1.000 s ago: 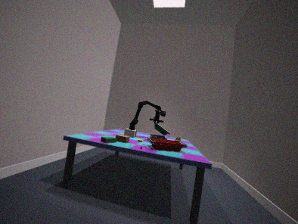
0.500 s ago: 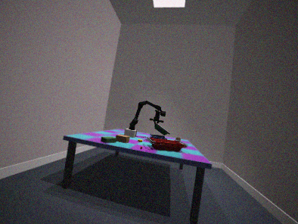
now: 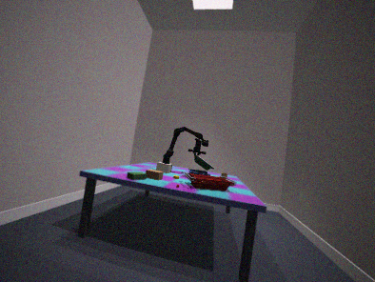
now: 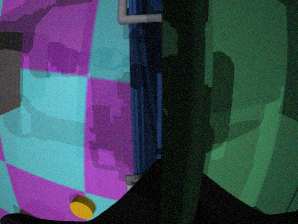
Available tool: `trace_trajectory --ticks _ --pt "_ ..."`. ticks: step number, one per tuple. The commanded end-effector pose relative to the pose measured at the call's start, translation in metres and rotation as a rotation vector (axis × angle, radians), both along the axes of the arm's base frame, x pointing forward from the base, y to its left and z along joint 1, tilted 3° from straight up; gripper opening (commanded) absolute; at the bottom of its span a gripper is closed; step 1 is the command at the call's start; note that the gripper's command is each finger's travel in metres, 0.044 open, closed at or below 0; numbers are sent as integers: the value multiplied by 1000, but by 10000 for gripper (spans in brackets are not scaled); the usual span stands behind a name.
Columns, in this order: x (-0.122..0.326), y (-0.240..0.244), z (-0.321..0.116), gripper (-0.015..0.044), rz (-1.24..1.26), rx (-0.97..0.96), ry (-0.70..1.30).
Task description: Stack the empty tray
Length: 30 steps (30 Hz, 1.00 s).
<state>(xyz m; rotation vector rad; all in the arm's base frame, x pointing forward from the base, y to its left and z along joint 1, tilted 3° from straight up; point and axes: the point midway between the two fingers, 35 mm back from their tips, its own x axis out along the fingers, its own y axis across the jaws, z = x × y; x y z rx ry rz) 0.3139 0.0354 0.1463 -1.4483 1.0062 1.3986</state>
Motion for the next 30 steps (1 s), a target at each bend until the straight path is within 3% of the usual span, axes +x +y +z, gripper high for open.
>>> trace_trajectory --ticks 1,30 --pt "2 1 7 0 2 9 -32" --pt "-1 -1 -29 0 2 9 -32"
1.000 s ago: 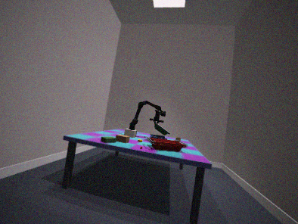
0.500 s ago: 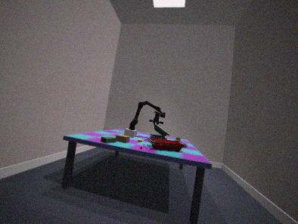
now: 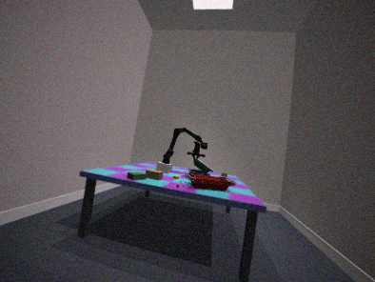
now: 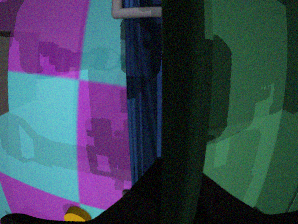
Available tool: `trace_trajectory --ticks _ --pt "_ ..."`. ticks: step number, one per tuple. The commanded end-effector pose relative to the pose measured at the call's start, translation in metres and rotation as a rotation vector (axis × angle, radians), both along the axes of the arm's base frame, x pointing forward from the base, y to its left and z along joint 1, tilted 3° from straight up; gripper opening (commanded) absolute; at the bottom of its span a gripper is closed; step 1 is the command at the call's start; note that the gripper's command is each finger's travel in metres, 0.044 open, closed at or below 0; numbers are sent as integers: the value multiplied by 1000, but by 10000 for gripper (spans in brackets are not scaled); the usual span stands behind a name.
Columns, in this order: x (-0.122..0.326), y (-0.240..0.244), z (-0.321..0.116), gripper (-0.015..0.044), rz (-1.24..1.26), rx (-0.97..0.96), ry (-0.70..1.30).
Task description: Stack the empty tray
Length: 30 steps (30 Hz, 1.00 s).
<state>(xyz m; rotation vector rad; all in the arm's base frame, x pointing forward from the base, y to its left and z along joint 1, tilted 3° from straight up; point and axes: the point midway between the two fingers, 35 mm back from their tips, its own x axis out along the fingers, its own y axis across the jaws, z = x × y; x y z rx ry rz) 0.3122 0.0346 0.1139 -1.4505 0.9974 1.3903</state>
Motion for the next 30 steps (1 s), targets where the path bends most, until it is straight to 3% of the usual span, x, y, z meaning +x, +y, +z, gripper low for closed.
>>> trace_trajectory --ticks 1,30 --pt "0 0 2 0 3 5 -22" --pt "-15 -5 -26 0 3 5 -20"
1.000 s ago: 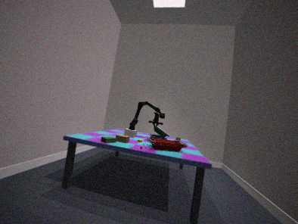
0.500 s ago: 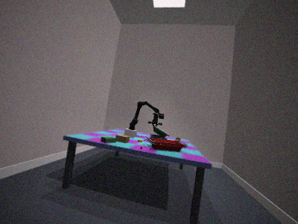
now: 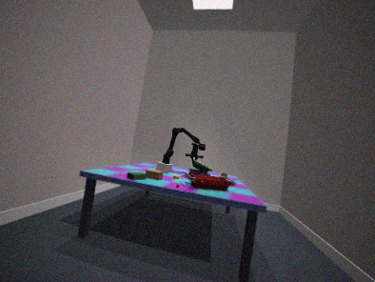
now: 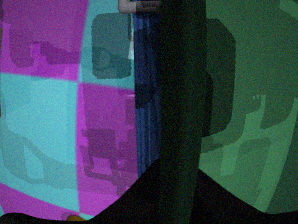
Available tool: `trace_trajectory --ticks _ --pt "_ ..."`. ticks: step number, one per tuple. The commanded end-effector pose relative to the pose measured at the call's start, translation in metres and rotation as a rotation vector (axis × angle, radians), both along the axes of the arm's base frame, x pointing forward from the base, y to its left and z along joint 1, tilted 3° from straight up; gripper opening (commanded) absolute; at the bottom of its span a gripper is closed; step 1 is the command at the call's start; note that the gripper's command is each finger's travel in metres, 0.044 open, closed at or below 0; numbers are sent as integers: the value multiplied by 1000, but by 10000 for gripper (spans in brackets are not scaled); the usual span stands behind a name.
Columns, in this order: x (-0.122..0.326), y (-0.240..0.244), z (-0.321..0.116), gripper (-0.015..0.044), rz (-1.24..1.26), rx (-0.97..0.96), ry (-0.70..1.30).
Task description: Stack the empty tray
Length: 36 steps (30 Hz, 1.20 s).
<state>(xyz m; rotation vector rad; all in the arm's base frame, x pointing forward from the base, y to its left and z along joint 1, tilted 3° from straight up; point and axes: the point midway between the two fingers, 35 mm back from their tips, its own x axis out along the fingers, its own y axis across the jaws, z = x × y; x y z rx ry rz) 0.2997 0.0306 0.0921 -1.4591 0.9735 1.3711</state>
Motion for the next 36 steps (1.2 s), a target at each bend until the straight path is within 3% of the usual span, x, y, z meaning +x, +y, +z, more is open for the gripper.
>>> trace_trajectory --ticks 1,36 --pt "-3 -1 -5 0 2 -4 6" --pt "-10 -3 -31 0 2 -4 7"
